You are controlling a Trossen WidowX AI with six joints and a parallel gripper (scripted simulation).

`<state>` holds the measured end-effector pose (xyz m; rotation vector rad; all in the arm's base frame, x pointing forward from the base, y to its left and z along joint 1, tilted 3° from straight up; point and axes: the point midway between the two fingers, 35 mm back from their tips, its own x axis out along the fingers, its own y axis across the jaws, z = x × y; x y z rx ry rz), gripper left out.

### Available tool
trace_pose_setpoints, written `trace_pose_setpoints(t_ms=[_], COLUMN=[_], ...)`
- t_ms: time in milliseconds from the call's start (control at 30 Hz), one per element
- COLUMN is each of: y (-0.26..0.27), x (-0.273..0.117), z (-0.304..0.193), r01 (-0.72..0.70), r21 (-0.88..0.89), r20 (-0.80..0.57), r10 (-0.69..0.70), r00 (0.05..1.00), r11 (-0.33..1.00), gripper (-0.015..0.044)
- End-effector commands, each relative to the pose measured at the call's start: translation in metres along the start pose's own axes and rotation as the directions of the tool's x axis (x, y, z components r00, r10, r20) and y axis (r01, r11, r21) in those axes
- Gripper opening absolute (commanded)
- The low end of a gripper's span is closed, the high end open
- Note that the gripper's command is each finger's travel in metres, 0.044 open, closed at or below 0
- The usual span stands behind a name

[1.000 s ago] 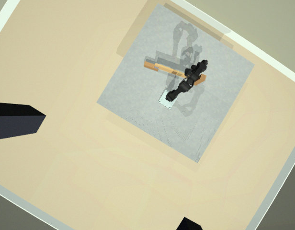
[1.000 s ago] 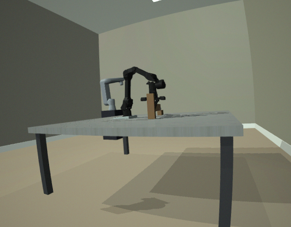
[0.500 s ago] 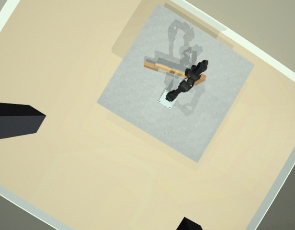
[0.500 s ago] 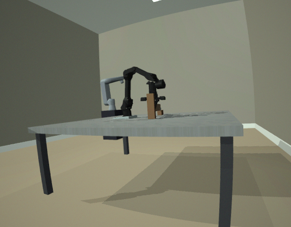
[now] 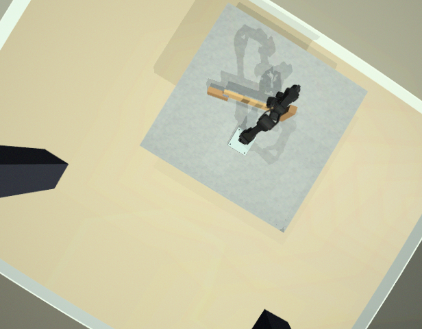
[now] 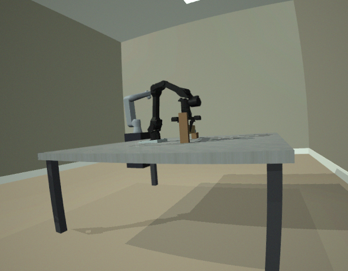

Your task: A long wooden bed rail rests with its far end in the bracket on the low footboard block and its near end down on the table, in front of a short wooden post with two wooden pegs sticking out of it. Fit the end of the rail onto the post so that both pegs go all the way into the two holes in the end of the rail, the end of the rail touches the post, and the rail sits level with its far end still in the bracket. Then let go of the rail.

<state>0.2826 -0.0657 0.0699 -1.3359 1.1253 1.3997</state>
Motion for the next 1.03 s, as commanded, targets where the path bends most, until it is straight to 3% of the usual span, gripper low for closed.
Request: trace_pose_setpoints(t_ms=[0, 200, 400, 567, 1000], y=[0.000, 0.000, 0.000, 0.000, 0.000], x=[0.000, 0.000, -0.002, -0.030, -0.030], z=[0.000, 0.000, 0.002, 0.031, 0.031], r01=[0.001, 0.001, 0.002, 0.012, 0.012], r21=[0.000, 0.000, 0.000, 0.001, 0.001], r20=[-0.001, -0.001, -0.001, -0.007, -0.007], r10=[-0.001, -0.001, -0.002, -0.012, -0.012], r00=[1.000, 1.000, 1.000, 1.000, 1.000], r11=[1.000, 1.000, 1.000, 1.000, 1.000], gripper=[0.0289, 0.0440, 0.0440, 0.0440, 0.0440])
